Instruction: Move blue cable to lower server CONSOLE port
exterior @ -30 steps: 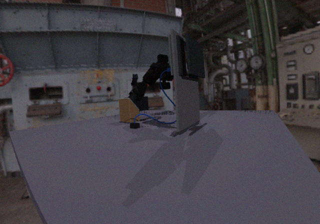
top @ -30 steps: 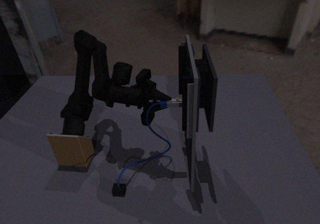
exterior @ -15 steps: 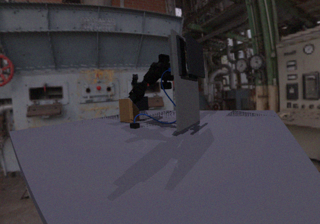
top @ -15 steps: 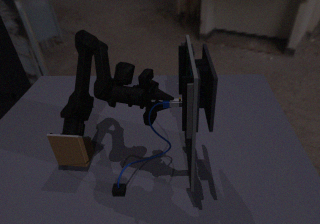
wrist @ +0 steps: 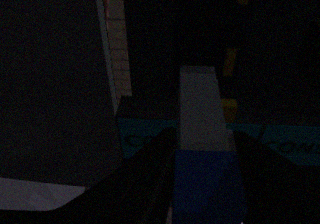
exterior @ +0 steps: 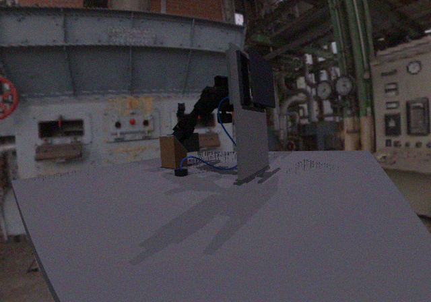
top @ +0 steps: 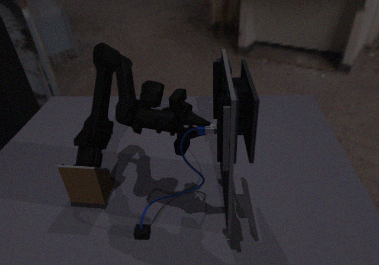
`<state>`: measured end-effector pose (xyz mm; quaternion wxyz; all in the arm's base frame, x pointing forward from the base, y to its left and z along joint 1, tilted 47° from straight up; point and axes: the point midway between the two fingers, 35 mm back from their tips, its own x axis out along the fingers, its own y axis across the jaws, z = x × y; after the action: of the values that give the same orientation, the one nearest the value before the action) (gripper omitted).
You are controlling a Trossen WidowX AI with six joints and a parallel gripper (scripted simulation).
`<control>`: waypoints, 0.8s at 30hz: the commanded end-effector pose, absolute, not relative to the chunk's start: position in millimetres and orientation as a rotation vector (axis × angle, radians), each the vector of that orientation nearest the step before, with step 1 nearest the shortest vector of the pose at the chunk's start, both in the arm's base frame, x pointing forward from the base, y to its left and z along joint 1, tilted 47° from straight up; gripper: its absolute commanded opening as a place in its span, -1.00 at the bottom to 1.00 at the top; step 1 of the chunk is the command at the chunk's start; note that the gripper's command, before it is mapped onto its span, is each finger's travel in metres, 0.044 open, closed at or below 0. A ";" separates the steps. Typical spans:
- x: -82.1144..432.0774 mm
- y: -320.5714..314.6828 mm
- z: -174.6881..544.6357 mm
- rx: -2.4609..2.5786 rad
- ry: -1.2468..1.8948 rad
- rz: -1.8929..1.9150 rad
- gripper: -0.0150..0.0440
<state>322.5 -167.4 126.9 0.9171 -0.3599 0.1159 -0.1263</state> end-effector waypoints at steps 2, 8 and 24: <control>325.9 -169.0 128.3 -0.736 0.237 -0.267 -0.49; 328.9 -169.2 128.7 -0.736 0.237 -0.268 -0.49; 336.8 -169.8 129.7 -0.736 0.237 -0.269 -0.49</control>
<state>334.3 -168.4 128.4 0.9171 -0.3597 0.1155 -0.1271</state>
